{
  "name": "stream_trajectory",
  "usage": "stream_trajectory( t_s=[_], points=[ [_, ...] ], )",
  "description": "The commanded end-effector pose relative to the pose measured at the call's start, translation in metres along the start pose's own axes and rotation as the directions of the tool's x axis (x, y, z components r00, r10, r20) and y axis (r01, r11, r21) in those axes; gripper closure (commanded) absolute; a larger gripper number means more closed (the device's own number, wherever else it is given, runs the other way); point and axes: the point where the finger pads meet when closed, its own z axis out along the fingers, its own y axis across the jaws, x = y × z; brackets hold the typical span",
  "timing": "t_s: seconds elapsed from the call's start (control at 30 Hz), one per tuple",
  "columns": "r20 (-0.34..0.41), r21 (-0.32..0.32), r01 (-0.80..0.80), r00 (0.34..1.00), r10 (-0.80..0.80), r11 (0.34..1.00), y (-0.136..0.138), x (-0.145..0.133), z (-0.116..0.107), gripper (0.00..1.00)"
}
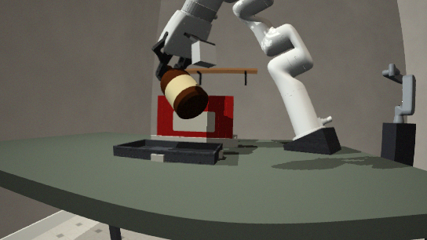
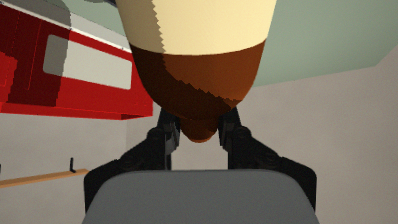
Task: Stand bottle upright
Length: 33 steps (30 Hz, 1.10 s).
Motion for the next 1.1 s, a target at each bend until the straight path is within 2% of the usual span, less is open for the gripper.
stream_trajectory(
  t_s=[0.0, 1.07],
  points=[
    [0.015, -0.003, -0.004, 1.0, 0.004, 1.0, 0.0011, -0.001, -0.0013, 1.0],
    [0.038, -0.004, -0.004, 0.999, 0.004, 1.0, 0.0011, -0.001, -0.0015, 1.0]
  ],
)
